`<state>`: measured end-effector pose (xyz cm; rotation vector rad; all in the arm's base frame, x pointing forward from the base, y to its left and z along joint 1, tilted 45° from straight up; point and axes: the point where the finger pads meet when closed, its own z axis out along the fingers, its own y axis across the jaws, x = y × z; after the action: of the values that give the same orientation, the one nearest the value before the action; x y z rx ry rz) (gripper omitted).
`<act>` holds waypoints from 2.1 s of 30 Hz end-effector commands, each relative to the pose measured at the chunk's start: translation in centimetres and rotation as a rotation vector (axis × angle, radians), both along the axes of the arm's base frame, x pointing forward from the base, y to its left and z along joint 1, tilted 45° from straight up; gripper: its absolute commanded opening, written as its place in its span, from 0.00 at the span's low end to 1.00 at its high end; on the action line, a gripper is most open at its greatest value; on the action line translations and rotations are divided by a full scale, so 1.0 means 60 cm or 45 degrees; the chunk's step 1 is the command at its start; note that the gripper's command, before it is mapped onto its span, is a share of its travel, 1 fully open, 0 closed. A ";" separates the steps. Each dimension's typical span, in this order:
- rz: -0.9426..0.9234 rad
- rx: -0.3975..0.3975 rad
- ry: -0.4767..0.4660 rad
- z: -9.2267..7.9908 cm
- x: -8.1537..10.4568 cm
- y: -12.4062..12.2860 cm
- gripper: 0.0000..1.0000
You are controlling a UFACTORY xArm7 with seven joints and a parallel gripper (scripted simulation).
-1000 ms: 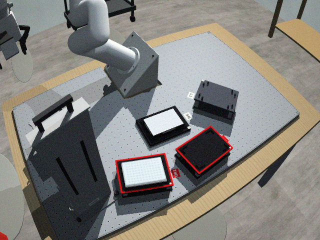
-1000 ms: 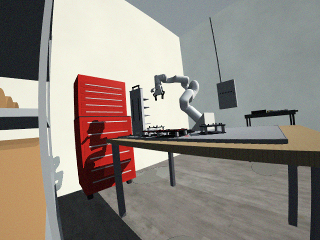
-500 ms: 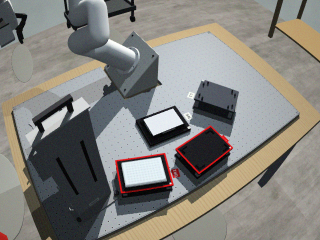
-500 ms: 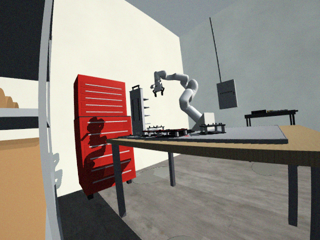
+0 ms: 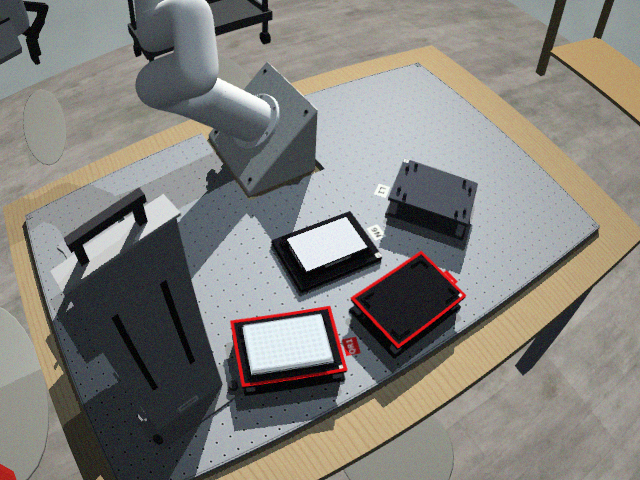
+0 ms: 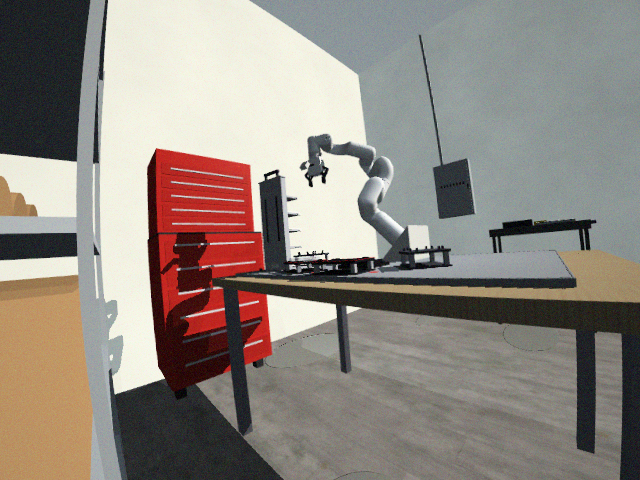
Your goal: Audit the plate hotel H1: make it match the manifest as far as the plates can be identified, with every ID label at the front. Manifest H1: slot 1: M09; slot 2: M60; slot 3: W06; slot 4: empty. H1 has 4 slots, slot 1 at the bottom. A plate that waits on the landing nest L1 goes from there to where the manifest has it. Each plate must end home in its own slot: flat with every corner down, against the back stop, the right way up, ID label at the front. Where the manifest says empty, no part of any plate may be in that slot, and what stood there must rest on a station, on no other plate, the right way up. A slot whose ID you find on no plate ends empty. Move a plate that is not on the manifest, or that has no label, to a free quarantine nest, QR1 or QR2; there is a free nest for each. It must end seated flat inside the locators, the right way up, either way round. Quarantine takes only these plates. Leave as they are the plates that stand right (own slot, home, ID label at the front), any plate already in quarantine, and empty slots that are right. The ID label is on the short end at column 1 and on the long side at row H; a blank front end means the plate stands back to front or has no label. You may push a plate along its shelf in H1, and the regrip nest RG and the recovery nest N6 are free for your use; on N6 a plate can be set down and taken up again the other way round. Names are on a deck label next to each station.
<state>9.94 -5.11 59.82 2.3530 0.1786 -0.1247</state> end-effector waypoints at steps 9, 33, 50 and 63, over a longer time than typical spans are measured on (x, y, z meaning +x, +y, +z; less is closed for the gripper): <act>0.000 -0.001 0.000 0.044 0.003 0.044 1.00; 0.391 0.020 0.389 0.014 0.095 0.096 1.00; 0.841 0.044 0.838 -0.042 0.193 0.147 1.00; 1.168 0.061 1.163 -0.091 0.255 0.193 1.00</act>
<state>23.87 5.48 55.30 1.9439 1.5210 -0.6678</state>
